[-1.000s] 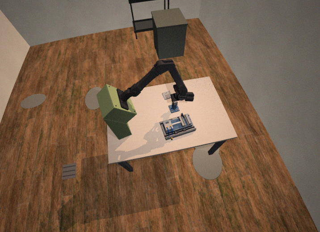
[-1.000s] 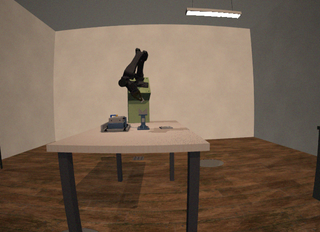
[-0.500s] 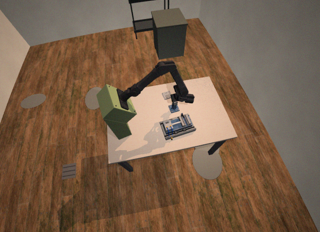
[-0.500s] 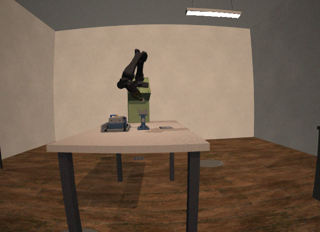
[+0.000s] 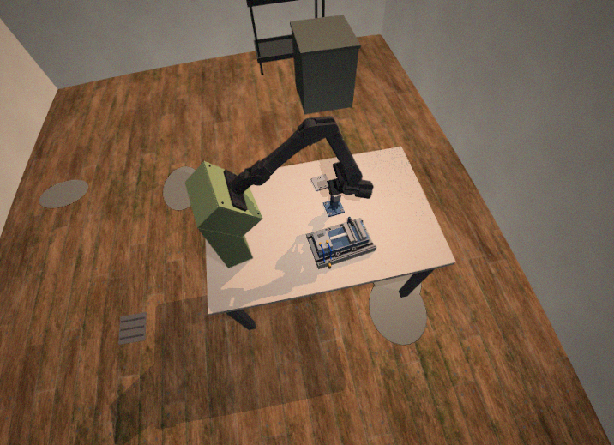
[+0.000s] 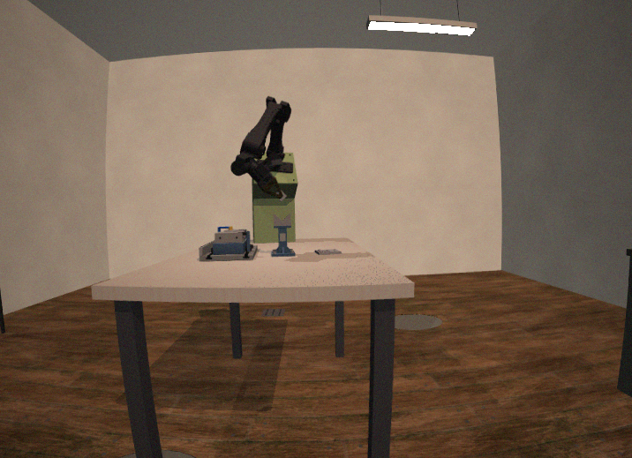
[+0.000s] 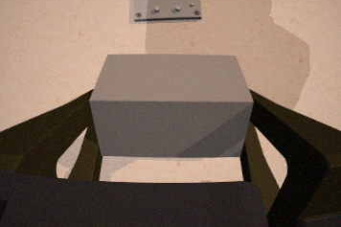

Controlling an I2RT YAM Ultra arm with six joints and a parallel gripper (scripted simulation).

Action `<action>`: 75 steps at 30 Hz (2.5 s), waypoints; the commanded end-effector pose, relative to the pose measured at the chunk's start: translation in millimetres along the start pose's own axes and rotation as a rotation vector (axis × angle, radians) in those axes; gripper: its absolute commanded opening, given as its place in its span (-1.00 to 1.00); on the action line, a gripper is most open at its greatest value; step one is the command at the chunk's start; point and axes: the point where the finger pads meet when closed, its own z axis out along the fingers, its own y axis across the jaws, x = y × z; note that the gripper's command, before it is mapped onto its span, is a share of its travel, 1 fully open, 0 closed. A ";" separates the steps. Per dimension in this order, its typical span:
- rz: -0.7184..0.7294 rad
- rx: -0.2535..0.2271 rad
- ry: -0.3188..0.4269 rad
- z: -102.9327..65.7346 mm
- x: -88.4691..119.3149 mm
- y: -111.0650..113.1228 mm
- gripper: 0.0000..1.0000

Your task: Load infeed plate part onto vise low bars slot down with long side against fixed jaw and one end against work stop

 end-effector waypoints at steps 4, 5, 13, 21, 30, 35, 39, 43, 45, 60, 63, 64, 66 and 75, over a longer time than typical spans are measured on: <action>-0.004 0.020 -0.023 -7.7 -5.4 -9.1 -1.00; -0.004 0.020 -0.023 -7.7 -5.4 -9.1 -1.00; -0.004 0.020 -0.023 -7.7 -5.4 -9.1 -1.00; -0.004 0.020 -0.023 -7.7 -5.4 -9.1 -1.00; -0.004 0.020 -0.023 -7.7 -5.4 -9.1 -1.00; -0.004 0.020 -0.023 -7.7 -5.4 -9.1 -1.00; -0.003 0.019 -0.023 -7.4 -5.0 -8.9 -1.00; -0.001 0.018 -0.023 -6.9 -4.2 -8.4 -1.00; 0.000 0.018 -0.023 -6.7 -3.8 -8.2 -1.00; 0.003 0.013 -0.033 -0.7 -5.6 -8.5 -1.00; -0.003 0.015 -0.034 1.6 -3.5 -9.0 -1.00; -0.014 0.020 -0.032 1.2 -3.5 -11.0 -1.00; -0.030 0.028 -0.026 -1.2 -5.6 -14.5 -1.00; -0.024 0.024 -0.030 5.5 0.1 -13.0 -1.00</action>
